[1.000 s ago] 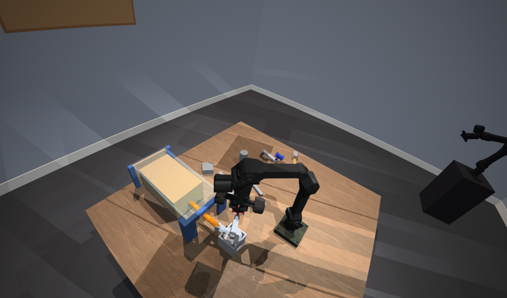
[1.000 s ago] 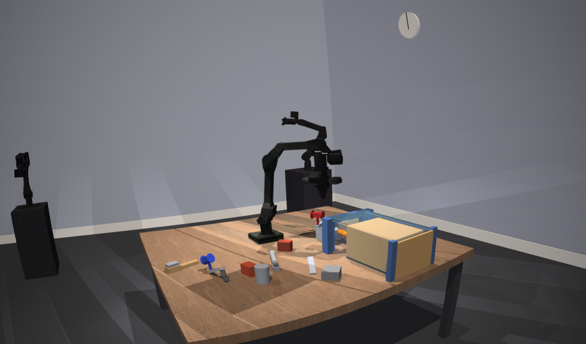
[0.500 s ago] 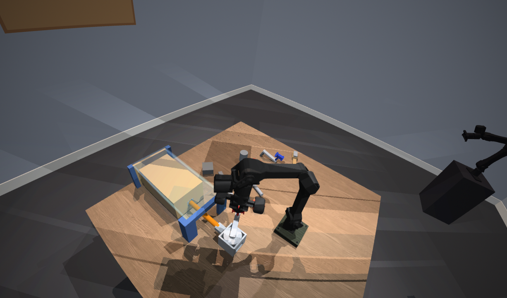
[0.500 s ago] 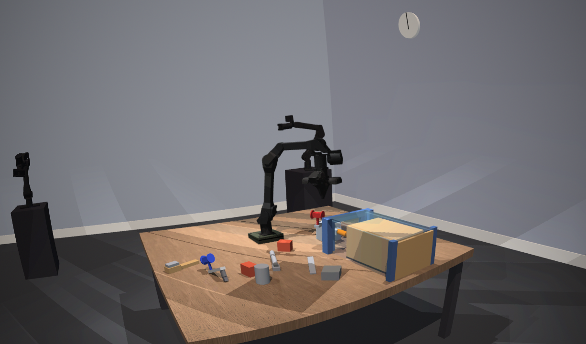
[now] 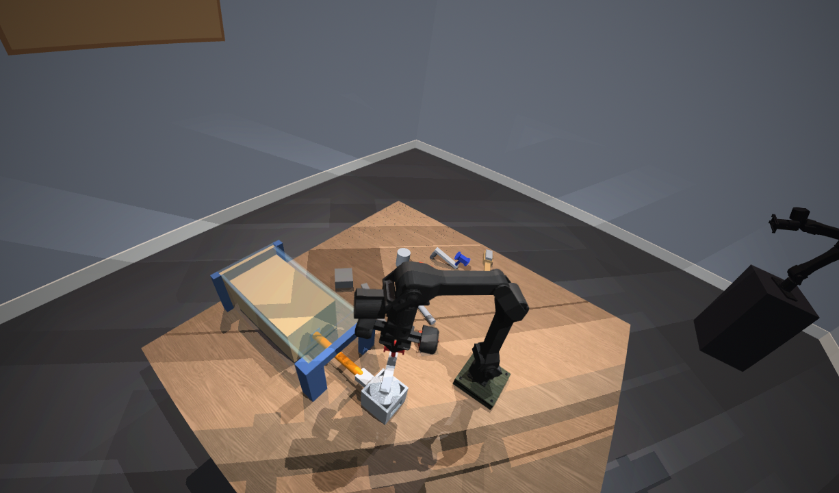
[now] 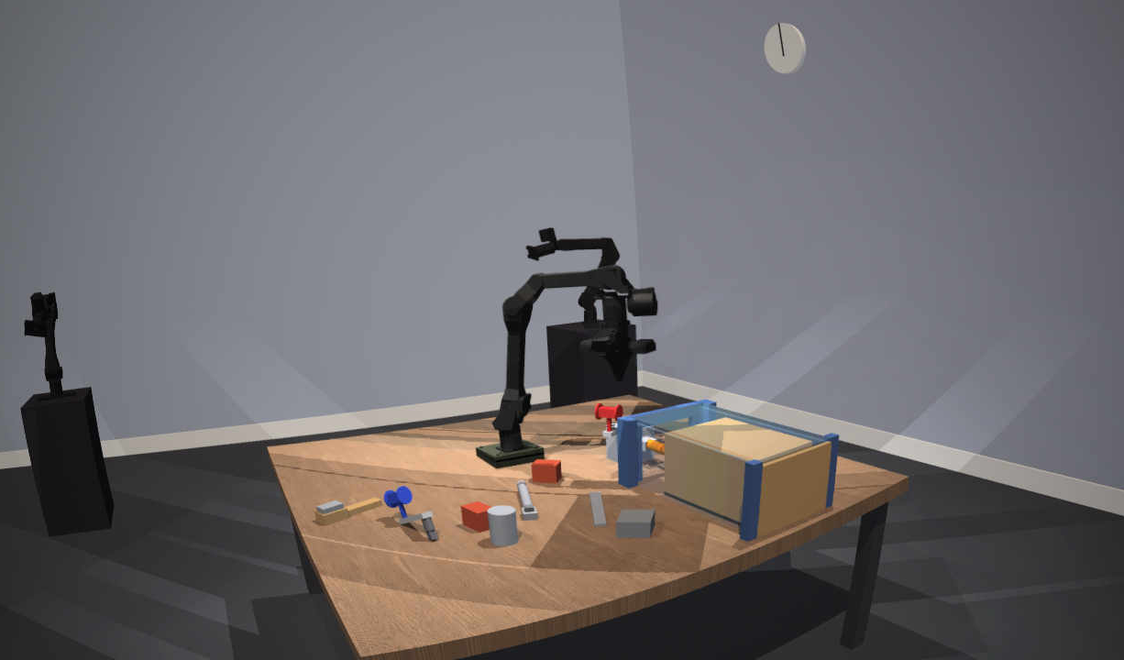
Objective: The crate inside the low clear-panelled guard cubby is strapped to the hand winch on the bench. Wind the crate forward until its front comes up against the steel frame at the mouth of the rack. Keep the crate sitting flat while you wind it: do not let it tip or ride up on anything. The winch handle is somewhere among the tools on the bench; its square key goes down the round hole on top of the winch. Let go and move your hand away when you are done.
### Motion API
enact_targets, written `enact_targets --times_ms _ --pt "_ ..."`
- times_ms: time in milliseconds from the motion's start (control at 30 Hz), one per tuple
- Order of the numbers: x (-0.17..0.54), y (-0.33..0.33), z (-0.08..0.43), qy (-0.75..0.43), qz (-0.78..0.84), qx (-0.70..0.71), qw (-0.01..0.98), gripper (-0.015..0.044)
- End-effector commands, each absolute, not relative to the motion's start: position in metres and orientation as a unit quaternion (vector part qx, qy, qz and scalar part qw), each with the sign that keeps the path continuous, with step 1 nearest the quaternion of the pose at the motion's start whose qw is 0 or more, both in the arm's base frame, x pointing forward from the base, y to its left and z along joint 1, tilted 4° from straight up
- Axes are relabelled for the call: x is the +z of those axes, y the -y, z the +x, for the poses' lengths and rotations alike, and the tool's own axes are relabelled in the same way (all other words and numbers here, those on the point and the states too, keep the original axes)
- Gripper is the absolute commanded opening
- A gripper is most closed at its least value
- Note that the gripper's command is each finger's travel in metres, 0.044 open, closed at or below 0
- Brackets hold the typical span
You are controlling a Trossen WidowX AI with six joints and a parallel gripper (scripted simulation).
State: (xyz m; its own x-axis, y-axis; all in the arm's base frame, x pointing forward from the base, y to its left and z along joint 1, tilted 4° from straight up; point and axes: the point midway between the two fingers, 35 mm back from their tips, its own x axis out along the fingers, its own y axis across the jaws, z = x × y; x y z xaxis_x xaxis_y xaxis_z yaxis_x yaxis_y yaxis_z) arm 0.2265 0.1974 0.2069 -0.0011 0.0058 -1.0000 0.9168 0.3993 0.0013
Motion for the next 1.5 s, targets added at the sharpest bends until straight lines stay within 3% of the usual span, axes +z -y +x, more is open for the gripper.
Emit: enact_targets --times_ms 0,133,467,700,867,1467 --pt "0.207 -0.197 0.226 -0.593 0.388 -0.388 0.589 0.0" --pt "0.207 -0.197 0.226 -0.593 0.388 -0.388 0.589 0.0" --pt "0.2 -0.175 0.239 -0.7 0.138 -0.141 0.686 0.0263" --pt "0.194 -0.156 0.247 -0.715 -0.081 0.081 0.689 0.044" --pt "0.192 -0.149 0.25 -0.704 -0.154 0.158 0.674 0.044" --pt "0.192 -0.149 0.25 -0.704 -0.158 0.161 0.674 0.044"
